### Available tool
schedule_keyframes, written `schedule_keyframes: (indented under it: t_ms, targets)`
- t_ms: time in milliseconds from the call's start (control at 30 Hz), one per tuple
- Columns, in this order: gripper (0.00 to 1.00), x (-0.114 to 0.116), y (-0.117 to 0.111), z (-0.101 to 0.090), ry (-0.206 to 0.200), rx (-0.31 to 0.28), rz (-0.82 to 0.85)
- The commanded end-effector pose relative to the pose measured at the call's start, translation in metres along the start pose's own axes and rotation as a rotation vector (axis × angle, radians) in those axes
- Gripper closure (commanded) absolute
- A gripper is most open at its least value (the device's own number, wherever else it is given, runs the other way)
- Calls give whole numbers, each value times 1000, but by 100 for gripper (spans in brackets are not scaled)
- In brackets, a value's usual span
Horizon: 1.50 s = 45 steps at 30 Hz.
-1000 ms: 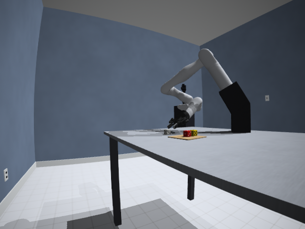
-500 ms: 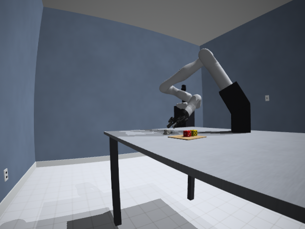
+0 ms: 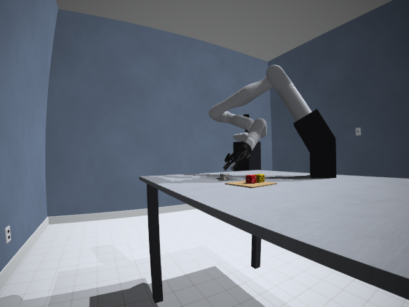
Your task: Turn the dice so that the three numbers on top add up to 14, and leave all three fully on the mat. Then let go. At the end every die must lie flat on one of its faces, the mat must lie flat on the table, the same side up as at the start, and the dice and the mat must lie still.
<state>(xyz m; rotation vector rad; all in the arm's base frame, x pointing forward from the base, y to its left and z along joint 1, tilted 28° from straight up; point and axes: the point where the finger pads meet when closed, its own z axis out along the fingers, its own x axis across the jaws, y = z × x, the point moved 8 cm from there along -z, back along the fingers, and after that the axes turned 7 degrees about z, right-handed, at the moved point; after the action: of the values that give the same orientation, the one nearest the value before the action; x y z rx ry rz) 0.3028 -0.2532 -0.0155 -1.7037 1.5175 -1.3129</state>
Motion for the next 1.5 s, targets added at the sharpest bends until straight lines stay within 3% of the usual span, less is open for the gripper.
schedule_keyframes:
  t_ms: [0,333,400,1467]
  targets:
    - [54,-3,-12,0,-5,-34,-14]
    - [54,-6,-34,-2,12,-171,-16]
    - [54,-6,-34,-2,12,-171,-16]
    - [54,-18,-108,3,73,-625,-19]
